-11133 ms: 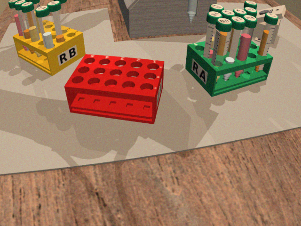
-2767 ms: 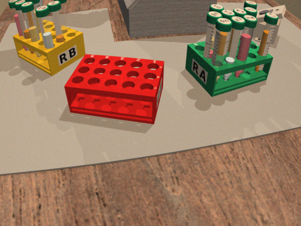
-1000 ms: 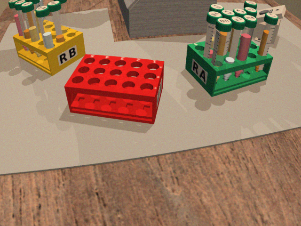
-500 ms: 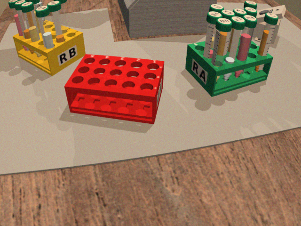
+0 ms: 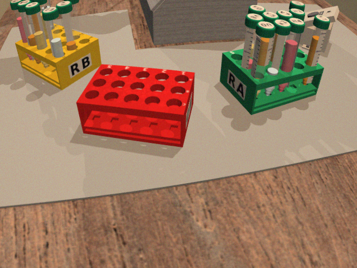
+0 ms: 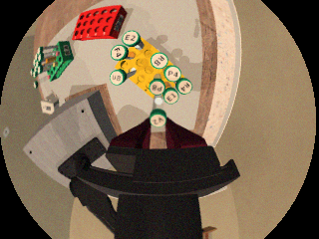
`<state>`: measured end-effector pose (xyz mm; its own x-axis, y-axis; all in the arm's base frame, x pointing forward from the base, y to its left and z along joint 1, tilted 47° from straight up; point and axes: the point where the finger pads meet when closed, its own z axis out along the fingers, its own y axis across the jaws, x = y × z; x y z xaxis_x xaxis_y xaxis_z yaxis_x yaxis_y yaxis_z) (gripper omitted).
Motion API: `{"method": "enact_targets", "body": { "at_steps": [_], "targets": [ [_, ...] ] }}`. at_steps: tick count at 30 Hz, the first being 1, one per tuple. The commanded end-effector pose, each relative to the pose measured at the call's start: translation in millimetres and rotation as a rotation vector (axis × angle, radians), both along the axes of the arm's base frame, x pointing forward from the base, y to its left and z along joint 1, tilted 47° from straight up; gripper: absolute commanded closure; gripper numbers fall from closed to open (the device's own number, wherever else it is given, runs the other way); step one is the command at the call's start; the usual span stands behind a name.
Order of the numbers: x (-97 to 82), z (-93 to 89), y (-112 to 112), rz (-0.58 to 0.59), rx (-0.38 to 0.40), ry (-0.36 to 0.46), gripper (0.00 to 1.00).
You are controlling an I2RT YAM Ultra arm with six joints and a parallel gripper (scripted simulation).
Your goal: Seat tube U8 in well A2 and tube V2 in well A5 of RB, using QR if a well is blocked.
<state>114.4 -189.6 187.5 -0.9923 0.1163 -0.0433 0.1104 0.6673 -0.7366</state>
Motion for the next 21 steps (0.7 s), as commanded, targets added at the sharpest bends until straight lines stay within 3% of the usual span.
{"method": "enact_targets", "body": {
  "at_steps": [1, 21],
  "targets": [
    [-0.1, -3.0, 1.1, 0.017, 0.003, -0.012, 1.0],
    [-1.3, -8.0, -6.3, 0.017, 0.002, -0.012, 1.0]
  ]
}}
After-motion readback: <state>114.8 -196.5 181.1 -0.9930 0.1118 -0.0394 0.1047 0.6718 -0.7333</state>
